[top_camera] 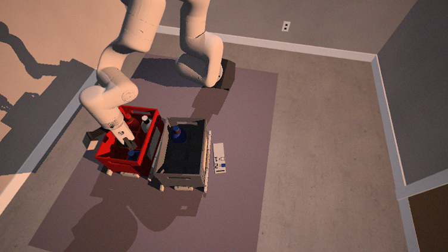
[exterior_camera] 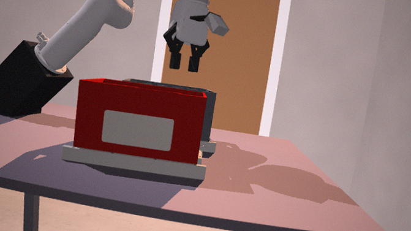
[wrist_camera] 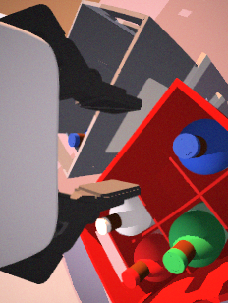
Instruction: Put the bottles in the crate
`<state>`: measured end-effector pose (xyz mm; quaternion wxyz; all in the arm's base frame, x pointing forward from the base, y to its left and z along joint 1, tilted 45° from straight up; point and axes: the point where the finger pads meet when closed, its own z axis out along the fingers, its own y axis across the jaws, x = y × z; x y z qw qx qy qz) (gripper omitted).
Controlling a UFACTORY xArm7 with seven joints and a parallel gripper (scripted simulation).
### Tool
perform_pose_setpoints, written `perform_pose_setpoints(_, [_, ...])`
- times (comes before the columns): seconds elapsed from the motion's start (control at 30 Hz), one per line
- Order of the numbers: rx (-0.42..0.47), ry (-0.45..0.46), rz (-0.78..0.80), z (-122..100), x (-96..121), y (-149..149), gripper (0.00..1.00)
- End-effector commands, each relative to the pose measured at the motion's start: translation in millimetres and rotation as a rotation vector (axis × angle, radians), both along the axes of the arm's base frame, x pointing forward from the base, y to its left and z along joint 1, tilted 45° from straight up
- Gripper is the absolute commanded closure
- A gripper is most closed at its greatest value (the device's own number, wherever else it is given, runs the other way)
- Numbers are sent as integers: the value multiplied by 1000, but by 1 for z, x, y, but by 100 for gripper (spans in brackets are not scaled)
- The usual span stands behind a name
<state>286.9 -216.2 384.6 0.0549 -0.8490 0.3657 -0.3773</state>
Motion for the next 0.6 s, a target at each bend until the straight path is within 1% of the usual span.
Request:
perform_pose_setpoints(0.0, [2,0,2,12,10,-14,35])
perform_pose_setpoints(0.43, [2,0,2,12,10,-14,35])
perform_pose_setpoints(0.57, [2,0,2,8,13,-15,35])
